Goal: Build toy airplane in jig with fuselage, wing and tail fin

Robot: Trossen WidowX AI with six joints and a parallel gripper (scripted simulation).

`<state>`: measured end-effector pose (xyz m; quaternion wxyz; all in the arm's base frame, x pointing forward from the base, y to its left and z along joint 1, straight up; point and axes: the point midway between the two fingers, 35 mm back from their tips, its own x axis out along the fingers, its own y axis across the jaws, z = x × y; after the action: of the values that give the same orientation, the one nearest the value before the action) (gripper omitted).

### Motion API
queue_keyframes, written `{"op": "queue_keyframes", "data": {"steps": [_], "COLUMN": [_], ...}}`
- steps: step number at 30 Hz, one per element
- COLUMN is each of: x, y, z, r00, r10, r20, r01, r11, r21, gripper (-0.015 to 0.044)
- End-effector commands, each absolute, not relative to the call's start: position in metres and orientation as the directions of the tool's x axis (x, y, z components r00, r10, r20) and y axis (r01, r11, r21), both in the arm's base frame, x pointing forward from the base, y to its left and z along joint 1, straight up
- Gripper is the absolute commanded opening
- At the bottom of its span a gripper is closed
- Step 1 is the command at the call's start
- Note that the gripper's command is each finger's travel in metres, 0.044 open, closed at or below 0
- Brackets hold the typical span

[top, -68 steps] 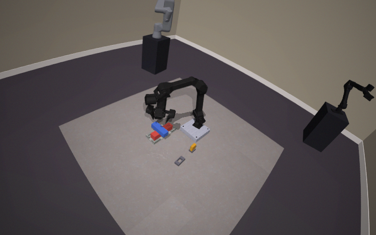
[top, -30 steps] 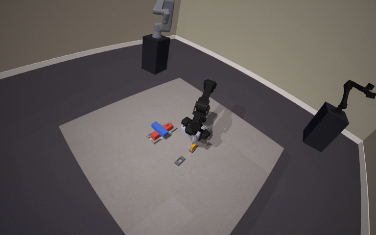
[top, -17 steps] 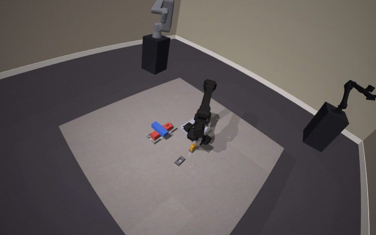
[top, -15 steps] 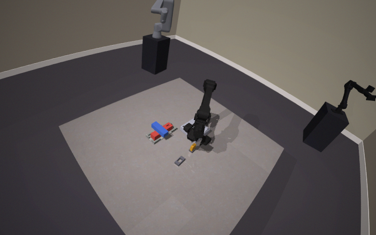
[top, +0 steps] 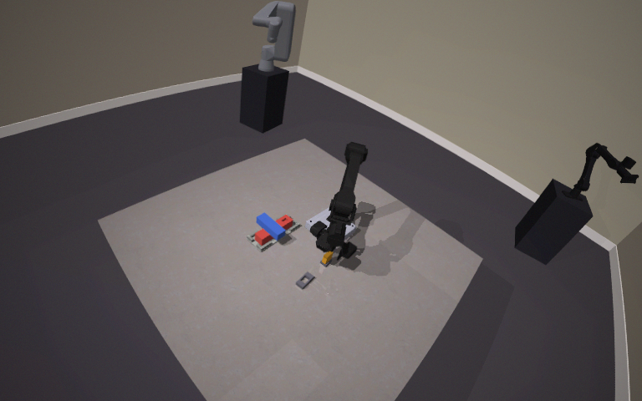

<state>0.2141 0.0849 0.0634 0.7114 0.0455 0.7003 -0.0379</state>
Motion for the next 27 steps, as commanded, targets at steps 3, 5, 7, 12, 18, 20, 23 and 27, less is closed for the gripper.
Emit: {"op": "queue_keyframes", "data": {"steps": [3, 5, 7, 12, 18, 20, 23, 27], "x": [0.214, 0.215, 0.215, 0.215, 0.214, 0.214, 0.214, 0.213], "y": [0.085, 0.086, 0.086, 0.086, 0.085, 0.085, 0.085, 0.085], "z": [0.053, 0.05, 0.047, 0.039, 0.029, 0.026, 0.022, 0.02], "r00": [0.016, 0.016, 0.016, 0.016, 0.016, 0.015, 0.015, 0.015], "r10": [0.011, 0.011, 0.011, 0.011, 0.011, 0.011, 0.011, 0.011], "r20": [-1.0, -1.0, -1.0, -1.0, -1.0, -1.0, -1.0, -1.0], "r01": [0.122, 0.122, 0.122, 0.122, 0.122, 0.122, 0.122, 0.122], "r11": [0.992, 0.992, 0.992, 0.992, 0.992, 0.992, 0.992, 0.992], "r21": [0.013, 0.013, 0.013, 0.013, 0.013, 0.013, 0.013, 0.013], "gripper": [0.044, 0.044, 0.044, 0.044, 0.044, 0.044, 0.044, 0.0414]}}
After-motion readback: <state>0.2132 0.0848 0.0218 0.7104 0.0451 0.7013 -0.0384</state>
